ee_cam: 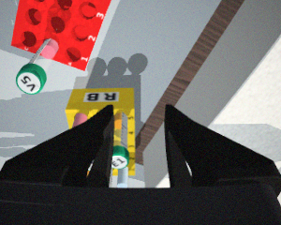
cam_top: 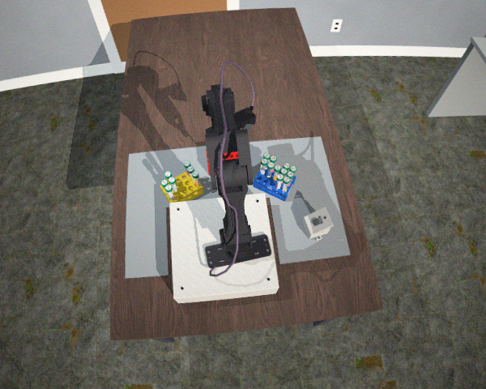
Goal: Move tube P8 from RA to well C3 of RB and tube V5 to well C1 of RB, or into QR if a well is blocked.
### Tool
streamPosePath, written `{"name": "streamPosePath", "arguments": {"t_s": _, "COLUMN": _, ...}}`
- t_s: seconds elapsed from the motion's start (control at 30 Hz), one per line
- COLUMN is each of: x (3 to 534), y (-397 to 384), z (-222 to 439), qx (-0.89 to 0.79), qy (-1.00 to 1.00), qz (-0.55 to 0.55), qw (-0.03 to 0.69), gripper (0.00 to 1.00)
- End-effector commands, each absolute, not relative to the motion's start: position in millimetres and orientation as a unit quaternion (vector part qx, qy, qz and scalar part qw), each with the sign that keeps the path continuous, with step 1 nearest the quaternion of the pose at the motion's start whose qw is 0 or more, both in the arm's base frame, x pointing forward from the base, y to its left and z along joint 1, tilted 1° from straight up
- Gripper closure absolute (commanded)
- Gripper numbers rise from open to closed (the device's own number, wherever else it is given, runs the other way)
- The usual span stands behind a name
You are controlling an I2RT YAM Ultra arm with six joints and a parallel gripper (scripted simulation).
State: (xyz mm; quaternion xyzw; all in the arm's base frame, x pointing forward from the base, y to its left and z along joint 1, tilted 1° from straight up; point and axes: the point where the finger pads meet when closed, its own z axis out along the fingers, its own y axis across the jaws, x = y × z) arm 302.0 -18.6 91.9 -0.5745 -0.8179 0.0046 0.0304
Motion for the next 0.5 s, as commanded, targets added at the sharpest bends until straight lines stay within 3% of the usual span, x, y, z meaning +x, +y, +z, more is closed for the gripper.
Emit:
{"name": "streamPosePath", "arguments": {"t_s": 0.0, "x": 294.2, "y": -29.9, "z": 100.1, "qx": -0.637, "qy": -0.771, "qz": -0.006, "qw": 0.001, "gripper": 0.70}}
{"name": "streamPosePath", "arguments": {"t_s": 0.2, "x": 303.3, "y": -24.8, "z": 108.1, "qx": -0.678, "qy": -0.735, "qz": -0.015, "qw": -0.011, "gripper": 0.70}}
{"name": "streamPosePath", "arguments": {"t_s": 0.47, "x": 295.7, "y": -78.3, "z": 101.8, "qx": -0.680, "qy": -0.733, "qz": 0.001, "qw": 0.010, "gripper": 0.70}}
